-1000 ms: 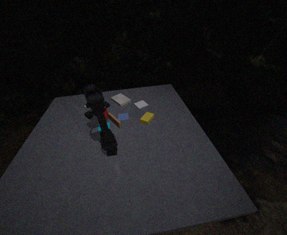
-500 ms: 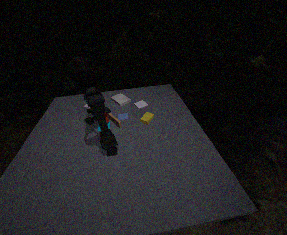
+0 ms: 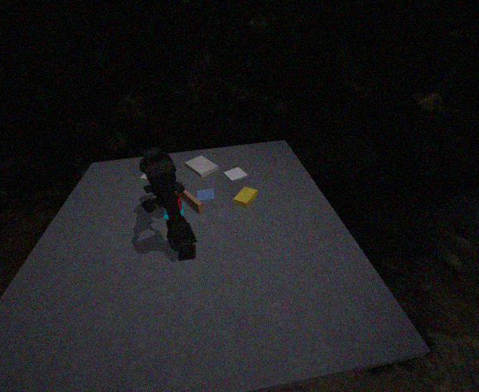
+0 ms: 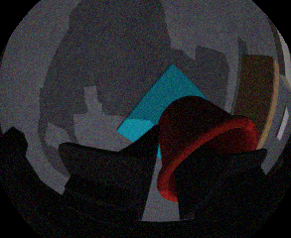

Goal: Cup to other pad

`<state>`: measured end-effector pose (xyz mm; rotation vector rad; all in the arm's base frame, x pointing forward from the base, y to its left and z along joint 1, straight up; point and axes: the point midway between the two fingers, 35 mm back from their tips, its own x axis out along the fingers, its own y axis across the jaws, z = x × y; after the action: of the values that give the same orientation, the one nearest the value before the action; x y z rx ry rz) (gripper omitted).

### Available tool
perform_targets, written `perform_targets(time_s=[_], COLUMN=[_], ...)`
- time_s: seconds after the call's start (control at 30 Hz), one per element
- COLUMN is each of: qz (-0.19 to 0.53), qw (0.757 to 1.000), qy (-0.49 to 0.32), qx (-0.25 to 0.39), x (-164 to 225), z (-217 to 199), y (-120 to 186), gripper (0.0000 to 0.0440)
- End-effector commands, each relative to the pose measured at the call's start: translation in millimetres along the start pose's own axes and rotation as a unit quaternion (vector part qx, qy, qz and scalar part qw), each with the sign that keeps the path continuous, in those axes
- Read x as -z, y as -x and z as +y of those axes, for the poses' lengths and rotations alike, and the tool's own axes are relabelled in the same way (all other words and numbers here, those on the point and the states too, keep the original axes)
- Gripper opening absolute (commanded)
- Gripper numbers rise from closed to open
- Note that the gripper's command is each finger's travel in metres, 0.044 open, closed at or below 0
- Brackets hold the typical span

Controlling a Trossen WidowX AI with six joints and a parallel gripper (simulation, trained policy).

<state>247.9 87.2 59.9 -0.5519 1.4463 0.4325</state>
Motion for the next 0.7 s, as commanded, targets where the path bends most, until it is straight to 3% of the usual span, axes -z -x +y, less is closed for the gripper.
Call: perform_targets(time_s=[0.0,0.07,0.67], qz=[-0.014,-0.027,-0.093], qw=[1.000,1.000,0.995], qy=[-0.006,-0.009,-0.016], qx=[0.002,0.001,-0.014], x=[-1.9,-4.4,1.0], z=[-1.3,-2.0,1.6], y=[3.6,7.5,32.4], gripper=[0.0084,0.0118,0.0188])
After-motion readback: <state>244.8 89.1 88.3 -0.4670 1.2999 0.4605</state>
